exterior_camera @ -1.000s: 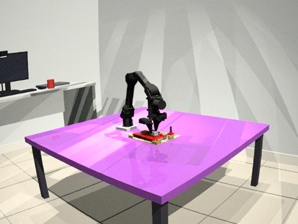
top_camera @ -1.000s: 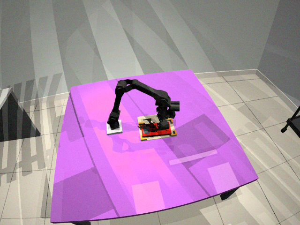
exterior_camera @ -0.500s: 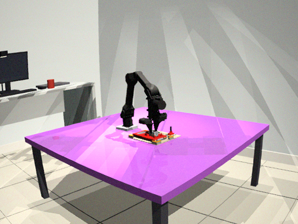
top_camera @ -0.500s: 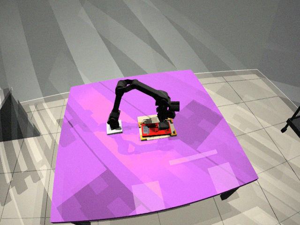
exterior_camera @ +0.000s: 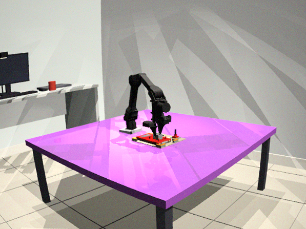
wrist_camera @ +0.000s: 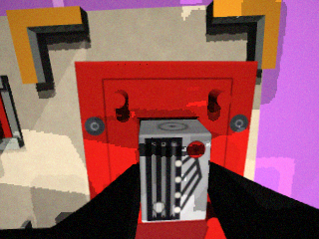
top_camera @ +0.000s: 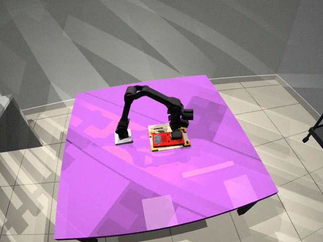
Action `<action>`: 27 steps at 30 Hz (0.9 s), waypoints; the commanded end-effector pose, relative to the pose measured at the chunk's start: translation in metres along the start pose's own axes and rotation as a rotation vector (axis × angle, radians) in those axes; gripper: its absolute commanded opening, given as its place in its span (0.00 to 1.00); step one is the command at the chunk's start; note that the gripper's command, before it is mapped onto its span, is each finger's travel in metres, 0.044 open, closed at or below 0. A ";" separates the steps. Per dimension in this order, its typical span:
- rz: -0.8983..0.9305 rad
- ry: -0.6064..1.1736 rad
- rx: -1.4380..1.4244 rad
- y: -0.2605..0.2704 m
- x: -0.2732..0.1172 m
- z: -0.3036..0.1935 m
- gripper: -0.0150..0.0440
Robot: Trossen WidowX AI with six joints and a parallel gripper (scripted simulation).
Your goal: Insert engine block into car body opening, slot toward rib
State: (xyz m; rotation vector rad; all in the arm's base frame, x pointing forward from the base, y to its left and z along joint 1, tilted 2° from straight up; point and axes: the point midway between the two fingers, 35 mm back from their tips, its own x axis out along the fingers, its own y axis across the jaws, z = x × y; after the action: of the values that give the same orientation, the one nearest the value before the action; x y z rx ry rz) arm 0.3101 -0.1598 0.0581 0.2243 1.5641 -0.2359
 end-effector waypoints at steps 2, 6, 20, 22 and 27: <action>-0.002 -0.001 -0.003 -0.001 0.001 0.000 0.52; -0.002 -0.001 -0.003 -0.001 0.001 0.000 0.52; -0.002 -0.001 -0.003 -0.001 0.002 0.000 0.52; -0.002 -0.001 -0.003 -0.001 0.002 0.000 0.52; 0.000 0.000 0.000 0.000 0.002 0.000 0.66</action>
State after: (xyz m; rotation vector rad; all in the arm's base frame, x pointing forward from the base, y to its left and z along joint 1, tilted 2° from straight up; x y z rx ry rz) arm 0.3102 -0.1598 0.0564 0.2245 1.5638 -0.2358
